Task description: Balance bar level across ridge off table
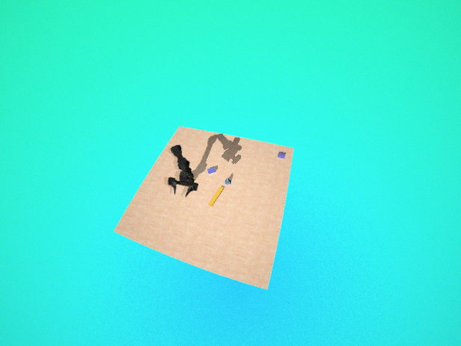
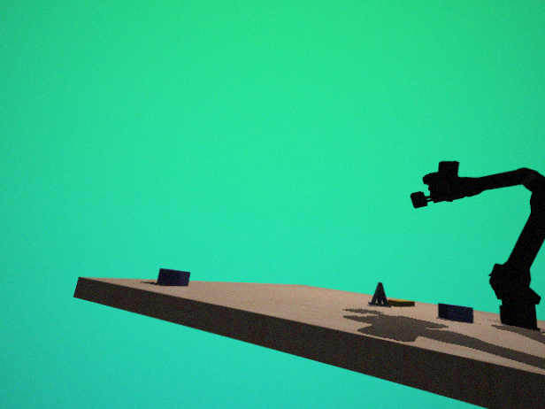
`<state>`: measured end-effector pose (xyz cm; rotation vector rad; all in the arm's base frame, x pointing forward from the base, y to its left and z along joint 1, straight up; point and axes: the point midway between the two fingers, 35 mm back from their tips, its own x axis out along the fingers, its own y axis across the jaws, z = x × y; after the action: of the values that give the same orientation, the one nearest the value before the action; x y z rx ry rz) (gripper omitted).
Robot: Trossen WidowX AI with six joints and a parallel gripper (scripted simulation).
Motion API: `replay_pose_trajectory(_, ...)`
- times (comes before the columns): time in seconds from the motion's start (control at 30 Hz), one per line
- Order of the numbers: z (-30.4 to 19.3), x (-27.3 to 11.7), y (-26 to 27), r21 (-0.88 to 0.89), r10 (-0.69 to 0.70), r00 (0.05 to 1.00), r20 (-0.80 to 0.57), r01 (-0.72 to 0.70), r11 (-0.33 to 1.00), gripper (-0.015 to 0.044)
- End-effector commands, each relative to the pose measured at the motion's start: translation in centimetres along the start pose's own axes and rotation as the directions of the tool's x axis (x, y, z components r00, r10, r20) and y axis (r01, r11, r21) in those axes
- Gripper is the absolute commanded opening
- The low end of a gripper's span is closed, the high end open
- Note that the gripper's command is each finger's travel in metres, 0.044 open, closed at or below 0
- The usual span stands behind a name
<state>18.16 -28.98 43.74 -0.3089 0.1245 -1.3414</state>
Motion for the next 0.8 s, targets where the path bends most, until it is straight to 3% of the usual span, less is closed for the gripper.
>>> replay_pose_trajectory(0.0,-2.5,0.4,5.0,-0.2,0.163,0.981,-0.104,-0.181,0.963,0.0315)
replay_pose_trajectory(0.2,-6.4,-0.9,11.4,-0.427,0.358,0.895,-0.266,-0.443,0.788,0.0315)
replay_pose_trajectory(0.43,-11.2,-4.3,17.7,-0.582,0.517,0.718,-0.465,-0.688,0.433,0.0315)
replay_pose_trajectory(0.6,-14.6,-7.8,21.0,-0.61,0.572,0.557,-0.603,-0.783,0.119,0.0315)
replay_pose_trajectory(0.77,-17.7,-11.8,23.3,-0.574,0.572,0.379,-0.728,-0.793,-0.205,0.0315)
